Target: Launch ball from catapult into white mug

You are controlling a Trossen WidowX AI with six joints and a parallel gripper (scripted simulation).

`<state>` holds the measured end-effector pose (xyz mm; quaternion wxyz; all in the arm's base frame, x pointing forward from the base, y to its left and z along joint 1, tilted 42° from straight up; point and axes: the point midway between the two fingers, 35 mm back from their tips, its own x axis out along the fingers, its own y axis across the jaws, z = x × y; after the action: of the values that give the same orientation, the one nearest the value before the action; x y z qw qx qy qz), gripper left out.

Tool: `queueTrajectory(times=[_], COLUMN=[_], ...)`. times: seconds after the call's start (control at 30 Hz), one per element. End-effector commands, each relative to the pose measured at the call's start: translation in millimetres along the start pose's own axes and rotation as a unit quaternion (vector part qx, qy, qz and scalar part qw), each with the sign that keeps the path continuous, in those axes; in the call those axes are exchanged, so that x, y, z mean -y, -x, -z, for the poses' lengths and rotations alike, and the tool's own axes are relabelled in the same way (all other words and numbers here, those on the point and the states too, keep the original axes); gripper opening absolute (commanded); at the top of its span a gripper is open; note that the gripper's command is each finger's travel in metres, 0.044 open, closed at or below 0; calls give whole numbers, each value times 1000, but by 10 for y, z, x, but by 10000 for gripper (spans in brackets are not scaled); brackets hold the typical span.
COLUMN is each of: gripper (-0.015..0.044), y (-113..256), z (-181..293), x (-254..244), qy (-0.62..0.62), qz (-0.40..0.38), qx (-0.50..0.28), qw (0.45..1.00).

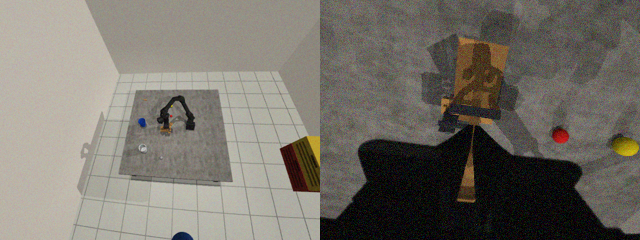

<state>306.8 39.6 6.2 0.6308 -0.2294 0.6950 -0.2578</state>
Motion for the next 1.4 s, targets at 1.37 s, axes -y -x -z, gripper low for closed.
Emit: queueTrajectory(times=[1.37], gripper=[0], y=[-525], z=[285], x=[-6], qy=[-1], qz=[4], qx=[-1], qw=[1000])
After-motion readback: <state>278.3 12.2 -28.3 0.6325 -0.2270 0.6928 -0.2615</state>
